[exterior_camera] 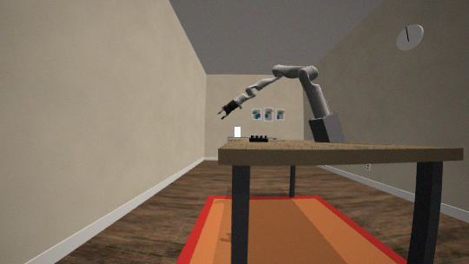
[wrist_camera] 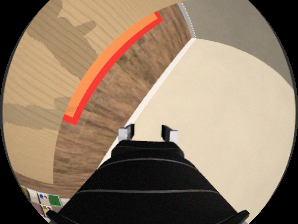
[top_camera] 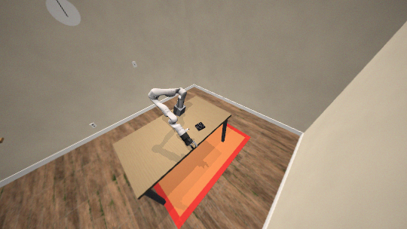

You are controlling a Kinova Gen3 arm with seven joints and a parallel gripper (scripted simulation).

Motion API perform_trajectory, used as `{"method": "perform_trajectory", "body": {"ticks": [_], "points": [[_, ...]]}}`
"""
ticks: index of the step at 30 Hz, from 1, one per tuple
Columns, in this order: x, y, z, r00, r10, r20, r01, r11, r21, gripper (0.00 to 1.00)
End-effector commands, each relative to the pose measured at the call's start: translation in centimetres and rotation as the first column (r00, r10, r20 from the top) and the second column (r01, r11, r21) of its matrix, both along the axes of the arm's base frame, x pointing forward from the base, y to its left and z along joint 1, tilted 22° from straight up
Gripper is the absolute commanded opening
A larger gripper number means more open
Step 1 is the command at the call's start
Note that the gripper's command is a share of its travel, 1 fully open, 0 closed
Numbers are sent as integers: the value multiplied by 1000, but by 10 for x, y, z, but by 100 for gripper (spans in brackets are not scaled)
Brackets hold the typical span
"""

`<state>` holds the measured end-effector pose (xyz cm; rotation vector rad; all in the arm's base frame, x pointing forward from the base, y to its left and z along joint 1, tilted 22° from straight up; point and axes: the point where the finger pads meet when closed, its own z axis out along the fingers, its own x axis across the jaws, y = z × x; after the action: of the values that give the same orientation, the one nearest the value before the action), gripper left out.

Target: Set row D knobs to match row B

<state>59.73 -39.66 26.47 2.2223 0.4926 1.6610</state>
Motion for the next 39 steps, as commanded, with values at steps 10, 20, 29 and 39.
{"method": "perform_trajectory", "body": {"ticks": [10,20,29,39], "points": [[7,23,-3,1000,3,-20,-2,998,55,100],[10,45,-10,999,12,-45,-7,995,101,100],[12,64,-16,997,17,-71,-7,990,143,100],[11,78,-22,995,14,-96,4,983,183,100]]}}
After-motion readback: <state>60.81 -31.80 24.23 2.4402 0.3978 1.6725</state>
